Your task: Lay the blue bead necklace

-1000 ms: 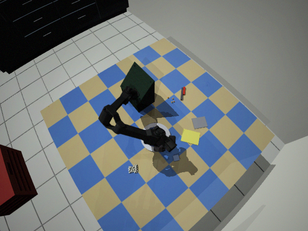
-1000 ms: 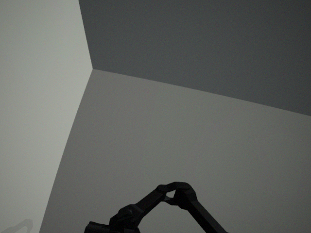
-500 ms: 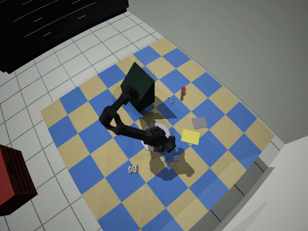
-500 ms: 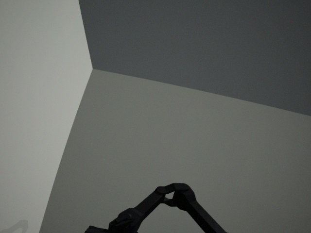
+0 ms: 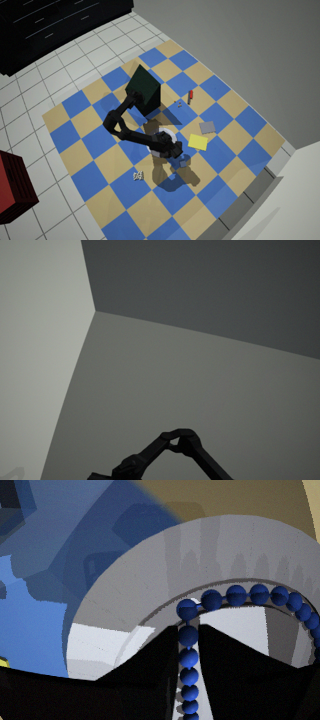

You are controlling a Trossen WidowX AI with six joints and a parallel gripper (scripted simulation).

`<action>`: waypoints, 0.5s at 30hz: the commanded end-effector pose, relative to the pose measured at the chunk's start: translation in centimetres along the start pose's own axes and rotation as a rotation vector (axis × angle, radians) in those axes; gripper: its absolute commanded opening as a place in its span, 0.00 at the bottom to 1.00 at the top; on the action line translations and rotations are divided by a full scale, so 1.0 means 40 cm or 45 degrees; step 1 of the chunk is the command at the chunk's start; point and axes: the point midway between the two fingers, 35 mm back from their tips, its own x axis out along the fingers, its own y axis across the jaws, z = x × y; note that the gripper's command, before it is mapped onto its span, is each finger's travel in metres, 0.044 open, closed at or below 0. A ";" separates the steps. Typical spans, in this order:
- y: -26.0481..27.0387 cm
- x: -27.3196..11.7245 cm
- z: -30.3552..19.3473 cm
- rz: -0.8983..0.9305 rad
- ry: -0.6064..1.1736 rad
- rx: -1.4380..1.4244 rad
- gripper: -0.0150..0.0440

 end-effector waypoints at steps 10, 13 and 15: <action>0.000 -0.001 0.001 0.000 0.000 0.001 0.25; 0.000 -0.001 0.001 0.000 0.000 0.001 0.25; 0.000 -0.001 0.001 0.000 0.000 0.001 0.25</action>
